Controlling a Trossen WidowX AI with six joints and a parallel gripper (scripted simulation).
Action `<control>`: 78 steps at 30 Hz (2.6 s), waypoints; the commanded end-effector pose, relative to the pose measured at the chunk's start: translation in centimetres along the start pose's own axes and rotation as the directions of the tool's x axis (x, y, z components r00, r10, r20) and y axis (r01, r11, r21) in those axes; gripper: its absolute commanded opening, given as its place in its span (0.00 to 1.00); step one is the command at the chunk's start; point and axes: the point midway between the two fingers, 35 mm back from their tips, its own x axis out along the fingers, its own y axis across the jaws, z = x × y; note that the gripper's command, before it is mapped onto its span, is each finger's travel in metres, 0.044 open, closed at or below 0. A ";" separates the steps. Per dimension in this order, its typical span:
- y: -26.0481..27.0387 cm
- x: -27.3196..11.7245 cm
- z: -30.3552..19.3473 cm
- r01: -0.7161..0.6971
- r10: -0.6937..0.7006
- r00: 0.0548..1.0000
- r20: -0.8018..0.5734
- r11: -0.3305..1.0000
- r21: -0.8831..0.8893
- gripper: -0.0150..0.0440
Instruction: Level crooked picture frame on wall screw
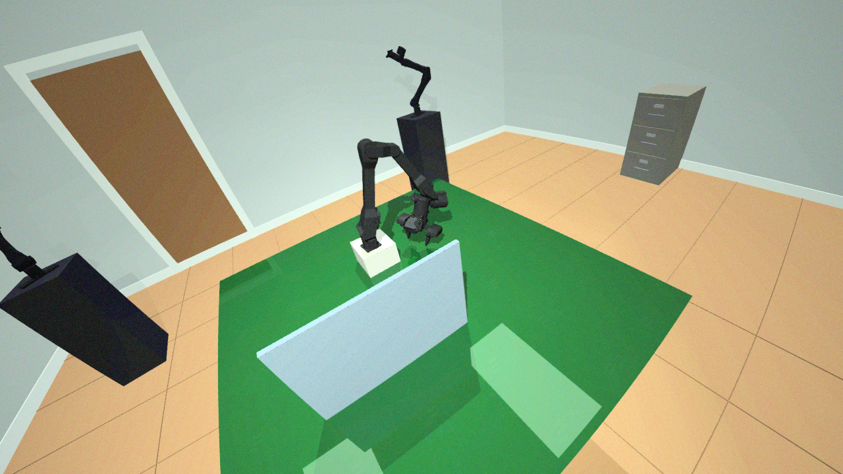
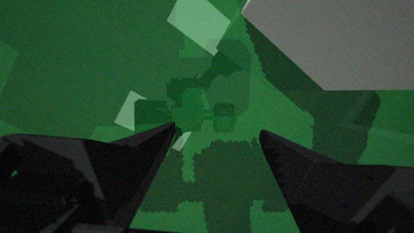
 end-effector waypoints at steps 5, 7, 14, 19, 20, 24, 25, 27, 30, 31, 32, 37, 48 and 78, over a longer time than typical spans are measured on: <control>2.9 -0.3 0.4 0.005 0.010 0.986 -0.169 0.996 0.089 0.71; 4.7 -0.7 0.9 -0.001 0.037 0.965 -0.260 0.990 0.138 0.69; 10.7 -2.5 4.6 -0.080 0.237 0.834 -0.498 0.945 0.316 0.69; 14.2 -4.1 9.1 -0.183 0.438 0.701 -0.563 0.873 0.451 0.69; 14.7 -4.5 10.2 -0.207 0.479 0.672 -0.564 0.853 0.478 0.69; 15.4 -5.3 13.6 -0.310 0.592 0.609 -0.528 0.790 0.529 0.69; 15.6 -5.5 14.3 -0.329 0.615 0.593 -0.519 0.774 0.541 0.69; 15.9 -6.0 16.3 -0.375 0.676 0.547 -0.494 0.726 0.577 0.69; 16.2 -7.0 20.0 -0.462 0.778 0.459 -0.429 0.622 0.633 0.69; 16.1 -7.4 21.2 -0.490 0.809 0.428 -0.403 0.582 0.648 0.69; 16.0 -7.7 22.5 -0.518 0.838 0.397 -0.374 0.542 0.662 0.69; 14.3 -9.3 28.6 -0.658 0.945 0.251 -0.207 0.324 0.680 0.69; 5.4 -12.1 38.2 -0.911 0.982 0.001 0.190 -0.077 0.405 0.69; -4.6 -13.6 40.2 -0.993 0.873 -0.100 0.477 -0.061 -0.096 0.69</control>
